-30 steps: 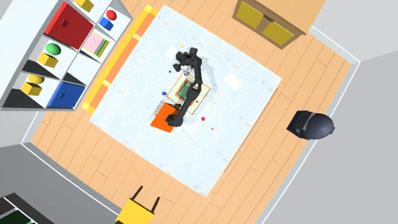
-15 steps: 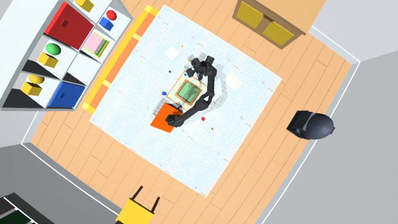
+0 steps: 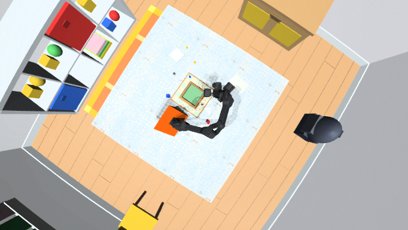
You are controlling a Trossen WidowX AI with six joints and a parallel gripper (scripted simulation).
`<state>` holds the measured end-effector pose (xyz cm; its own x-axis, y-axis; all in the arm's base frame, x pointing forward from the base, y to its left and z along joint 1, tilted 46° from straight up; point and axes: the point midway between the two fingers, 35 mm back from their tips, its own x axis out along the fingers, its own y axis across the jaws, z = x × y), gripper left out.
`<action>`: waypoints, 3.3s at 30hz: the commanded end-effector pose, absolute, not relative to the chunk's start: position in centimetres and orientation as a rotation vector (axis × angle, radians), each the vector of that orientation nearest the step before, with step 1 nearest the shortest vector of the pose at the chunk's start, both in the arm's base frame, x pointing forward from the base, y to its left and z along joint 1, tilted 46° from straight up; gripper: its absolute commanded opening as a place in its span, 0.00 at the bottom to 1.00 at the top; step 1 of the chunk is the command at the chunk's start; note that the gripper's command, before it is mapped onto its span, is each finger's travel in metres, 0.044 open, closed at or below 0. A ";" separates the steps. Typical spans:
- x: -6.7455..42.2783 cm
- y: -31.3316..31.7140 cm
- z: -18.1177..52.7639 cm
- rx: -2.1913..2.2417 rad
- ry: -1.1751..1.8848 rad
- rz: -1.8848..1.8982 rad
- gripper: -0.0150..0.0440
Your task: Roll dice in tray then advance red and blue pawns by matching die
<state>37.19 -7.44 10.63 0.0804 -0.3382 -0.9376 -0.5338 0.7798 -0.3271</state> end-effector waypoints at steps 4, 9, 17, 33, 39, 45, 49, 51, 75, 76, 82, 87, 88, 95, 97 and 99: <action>28.3 -12.6 15.9 -0.615 1.481 -0.243 0.72; 22.1 -14.7 17.6 -0.533 1.425 -0.503 0.72; 15.3 -15.8 17.8 -0.441 1.341 -0.784 0.72; 15.3 -17.3 15.9 -0.442 1.341 -0.785 0.72; 15.4 -17.9 15.3 -0.443 1.341 -0.786 0.72; 15.5 -18.5 14.7 -0.442 1.341 -0.786 0.72; 15.5 -19.0 14.2 -0.442 1.341 -0.786 0.72; 15.5 -19.2 14.0 -0.442 1.341 -0.786 0.72; 15.5 -20.0 13.2 -0.444 1.340 -0.787 0.25; 15.6 -19.9 13.3 -0.442 1.341 -0.786 0.25; 16.2 -18.0 14.9 -0.423 1.347 -0.775 0.25; 16.3 -16.4 16.4 -0.414 1.351 -0.771 0.25; 16.3 -16.1 16.7 -0.413 1.351 -0.771 0.25; 16.0 -13.9 19.0 -0.416 1.352 -0.773 0.25; 15.9 -13.4 19.7 -0.420 1.352 -0.774 0.25; 15.6 -12.9 20.4 -0.425 1.351 -0.776 0.25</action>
<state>16.00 -13.91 18.96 0.0267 -0.7018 -0.7119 0.2490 0.6944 -0.6752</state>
